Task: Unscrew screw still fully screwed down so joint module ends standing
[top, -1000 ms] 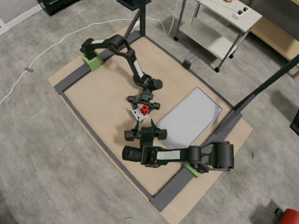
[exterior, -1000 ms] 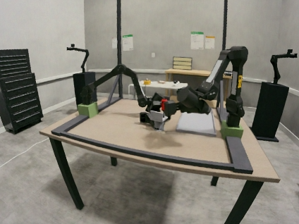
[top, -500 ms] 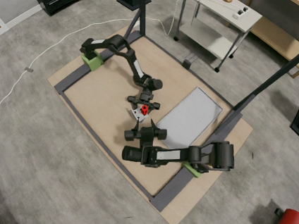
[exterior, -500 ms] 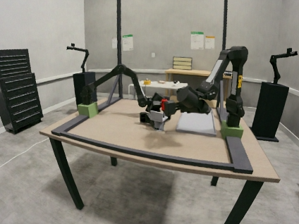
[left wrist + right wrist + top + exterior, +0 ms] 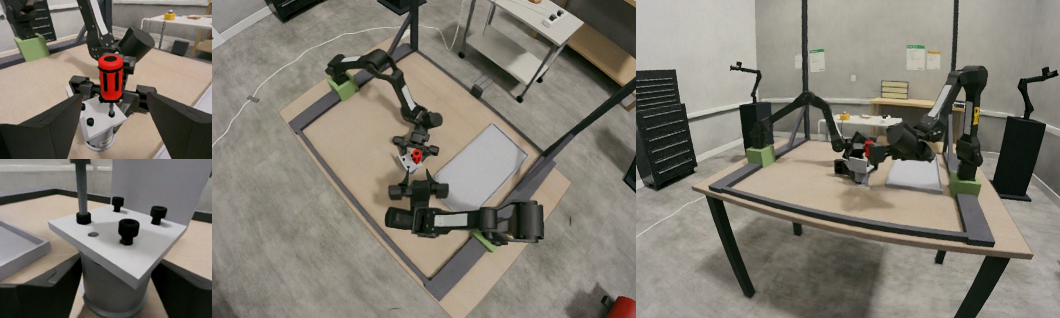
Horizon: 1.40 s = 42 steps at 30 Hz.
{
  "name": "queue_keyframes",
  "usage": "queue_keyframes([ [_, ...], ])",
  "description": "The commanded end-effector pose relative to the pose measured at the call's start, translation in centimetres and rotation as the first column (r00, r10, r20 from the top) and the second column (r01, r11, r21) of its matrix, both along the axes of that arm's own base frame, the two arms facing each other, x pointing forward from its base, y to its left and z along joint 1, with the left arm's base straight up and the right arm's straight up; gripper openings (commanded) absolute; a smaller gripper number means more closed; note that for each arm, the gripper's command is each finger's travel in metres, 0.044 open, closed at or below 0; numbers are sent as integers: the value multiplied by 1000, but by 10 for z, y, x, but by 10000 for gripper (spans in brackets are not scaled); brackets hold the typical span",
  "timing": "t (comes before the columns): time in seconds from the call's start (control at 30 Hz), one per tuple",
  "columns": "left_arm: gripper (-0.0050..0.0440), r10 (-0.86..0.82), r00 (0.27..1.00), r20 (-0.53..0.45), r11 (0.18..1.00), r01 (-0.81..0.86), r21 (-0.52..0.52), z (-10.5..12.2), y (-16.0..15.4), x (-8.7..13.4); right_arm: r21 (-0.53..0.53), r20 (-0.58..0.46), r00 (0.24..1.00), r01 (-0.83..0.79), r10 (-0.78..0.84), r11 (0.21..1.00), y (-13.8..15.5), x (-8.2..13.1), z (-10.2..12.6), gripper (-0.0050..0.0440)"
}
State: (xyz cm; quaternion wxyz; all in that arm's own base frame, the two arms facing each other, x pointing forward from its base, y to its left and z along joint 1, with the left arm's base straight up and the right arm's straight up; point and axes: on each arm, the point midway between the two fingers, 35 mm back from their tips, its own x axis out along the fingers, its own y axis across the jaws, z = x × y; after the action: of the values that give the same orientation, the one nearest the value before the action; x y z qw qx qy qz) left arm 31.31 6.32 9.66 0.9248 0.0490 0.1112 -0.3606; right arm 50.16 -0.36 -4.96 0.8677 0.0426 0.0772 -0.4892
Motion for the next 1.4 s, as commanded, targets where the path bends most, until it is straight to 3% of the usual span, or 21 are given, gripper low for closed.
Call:
queue_keyframes([
  [0.0,280,-3,1000,29,1000,3,19,9,2,3,10,37,999,3,-3,1000,0,7,15,245],
  [0.37,280,264,965,-7,951,-259,170,43,37,17,10,37,999,3,-3,1000,0,7,15,245],
  [0.57,280,289,957,-16,942,-281,181,42,38,16,10,37,999,3,-3,1000,0,7,15,245],
  [0.87,280,535,844,20,824,-527,209,76,66,11,10,37,999,3,-3,1000,0,7,15,245],
  [0.97,280,607,792,64,766,-605,217,99,78,14,10,37,999,3,-3,1000,0,7,15,245],
  [1.13,280,607,792,61,766,-605,217,98,78,14,10,37,999,3,-3,1000,0,7,15,245],
  [1.2,280,659,749,61,728,-656,198,100,83,6,10,37,999,3,-3,1000,0,7,15,245],
  [1.37,280,767,632,113,616,-774,146,128,98,-5,10,37,999,3,-3,1000,0,7,15,245],
])
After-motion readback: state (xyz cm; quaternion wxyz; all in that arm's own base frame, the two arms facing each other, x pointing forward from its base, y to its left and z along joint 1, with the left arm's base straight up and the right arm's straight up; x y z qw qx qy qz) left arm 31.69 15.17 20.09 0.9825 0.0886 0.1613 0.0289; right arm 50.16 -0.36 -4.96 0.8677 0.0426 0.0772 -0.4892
